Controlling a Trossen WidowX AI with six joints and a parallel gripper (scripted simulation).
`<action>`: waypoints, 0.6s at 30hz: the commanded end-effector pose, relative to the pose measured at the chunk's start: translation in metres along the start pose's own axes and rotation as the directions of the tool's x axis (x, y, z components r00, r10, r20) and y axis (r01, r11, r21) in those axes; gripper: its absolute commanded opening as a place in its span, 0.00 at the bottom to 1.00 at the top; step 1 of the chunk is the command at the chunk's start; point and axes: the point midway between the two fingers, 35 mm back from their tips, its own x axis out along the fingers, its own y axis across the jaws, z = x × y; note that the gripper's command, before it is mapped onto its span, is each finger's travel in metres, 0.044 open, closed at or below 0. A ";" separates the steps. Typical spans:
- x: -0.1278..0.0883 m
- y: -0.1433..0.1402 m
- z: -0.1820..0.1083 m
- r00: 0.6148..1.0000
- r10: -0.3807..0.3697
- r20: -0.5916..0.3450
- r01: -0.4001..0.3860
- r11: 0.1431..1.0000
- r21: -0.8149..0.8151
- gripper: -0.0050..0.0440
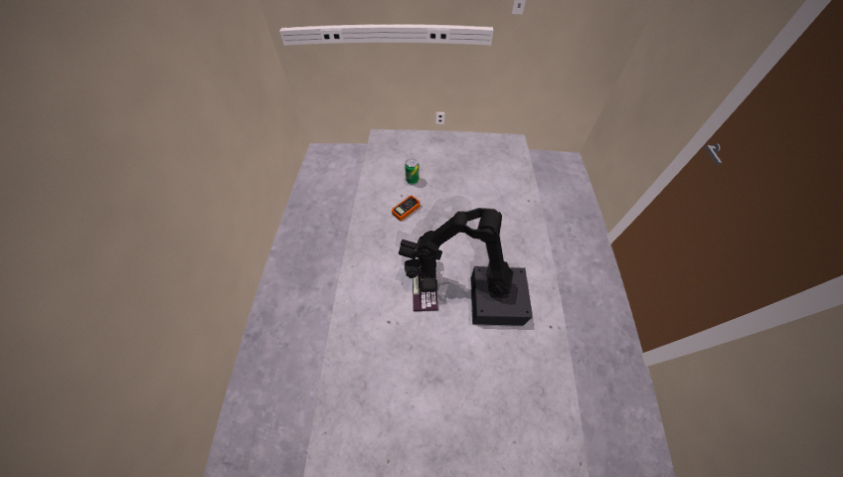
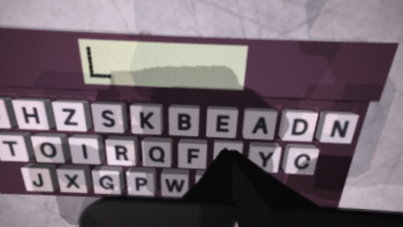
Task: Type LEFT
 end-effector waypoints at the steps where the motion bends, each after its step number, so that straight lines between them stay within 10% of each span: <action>1: -0.003 -0.002 0.004 1.000 -0.003 0.020 0.003 1.000 -0.001 0.00; 18: -0.001 -0.001 0.003 1.000 -0.001 0.016 0.001 1.000 -0.001 0.00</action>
